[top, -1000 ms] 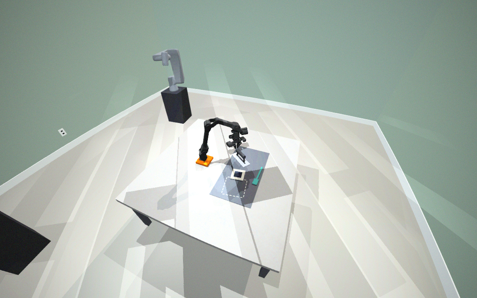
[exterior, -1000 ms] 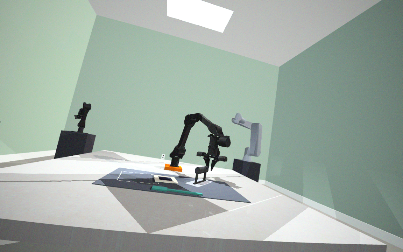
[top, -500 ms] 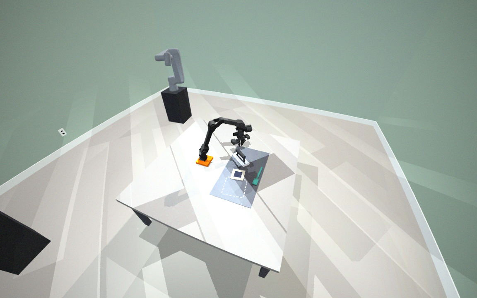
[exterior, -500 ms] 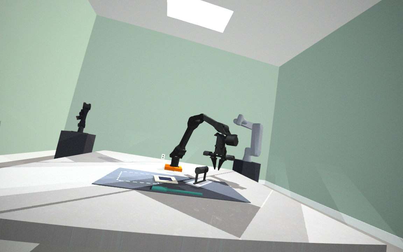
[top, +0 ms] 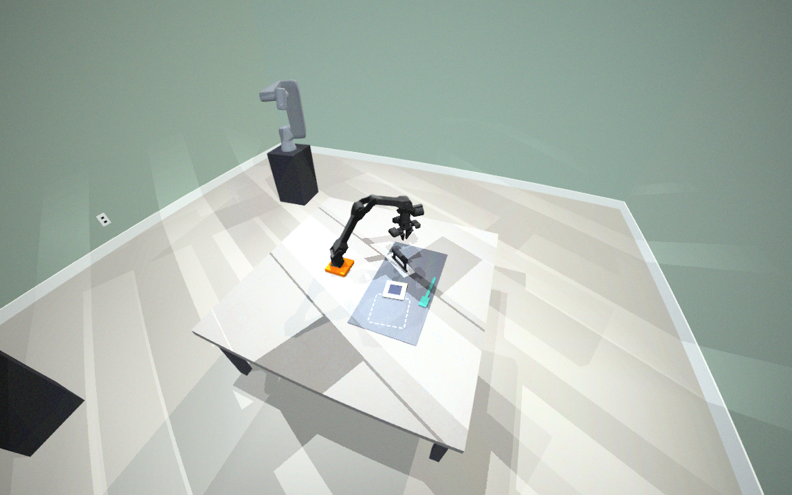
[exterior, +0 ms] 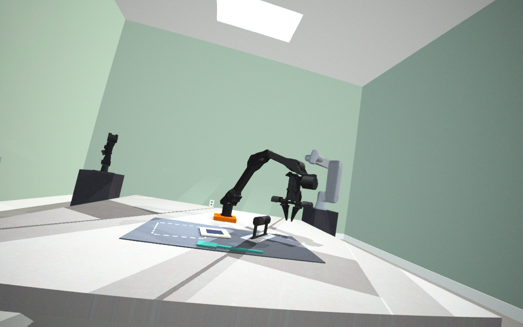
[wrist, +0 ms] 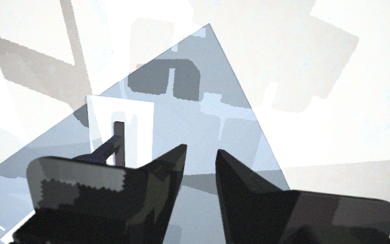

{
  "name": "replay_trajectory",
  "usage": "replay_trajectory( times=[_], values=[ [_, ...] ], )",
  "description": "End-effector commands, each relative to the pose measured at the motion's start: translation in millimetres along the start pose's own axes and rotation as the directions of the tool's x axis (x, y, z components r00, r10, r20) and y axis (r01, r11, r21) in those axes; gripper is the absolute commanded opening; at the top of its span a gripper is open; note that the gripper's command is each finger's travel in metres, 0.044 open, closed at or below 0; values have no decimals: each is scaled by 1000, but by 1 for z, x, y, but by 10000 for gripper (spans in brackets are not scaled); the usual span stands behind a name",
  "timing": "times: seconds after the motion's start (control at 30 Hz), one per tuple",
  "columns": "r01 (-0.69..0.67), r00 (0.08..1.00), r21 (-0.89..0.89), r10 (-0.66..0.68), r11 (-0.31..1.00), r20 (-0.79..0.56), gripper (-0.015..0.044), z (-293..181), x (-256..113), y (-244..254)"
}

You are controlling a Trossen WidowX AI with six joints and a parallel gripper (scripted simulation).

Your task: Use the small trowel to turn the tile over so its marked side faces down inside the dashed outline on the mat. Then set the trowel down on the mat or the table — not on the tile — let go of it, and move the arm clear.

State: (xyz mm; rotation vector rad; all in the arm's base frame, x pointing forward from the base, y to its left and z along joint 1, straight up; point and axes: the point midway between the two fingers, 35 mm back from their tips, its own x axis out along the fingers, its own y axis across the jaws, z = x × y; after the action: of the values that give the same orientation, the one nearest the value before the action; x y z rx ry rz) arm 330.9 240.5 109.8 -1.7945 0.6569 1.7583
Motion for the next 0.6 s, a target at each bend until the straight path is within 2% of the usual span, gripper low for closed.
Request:
replay_trajectory(
  times=[0.0, 0.3, 0.43, 0.57],
  values=[
    [-8, 1000, 6, 8, 1000, 0, 100, 0, 2, -2],
    [-1, 1000, 0, 1, 1000, 0, 100, 0, 0, -1],
    [-1, 1000, 0, 1, 1000, 0, 0, 0, 0, -1],
    [-1, 1000, 0, 1, 1000, 0, 0, 0, 0, -1]
  ],
)
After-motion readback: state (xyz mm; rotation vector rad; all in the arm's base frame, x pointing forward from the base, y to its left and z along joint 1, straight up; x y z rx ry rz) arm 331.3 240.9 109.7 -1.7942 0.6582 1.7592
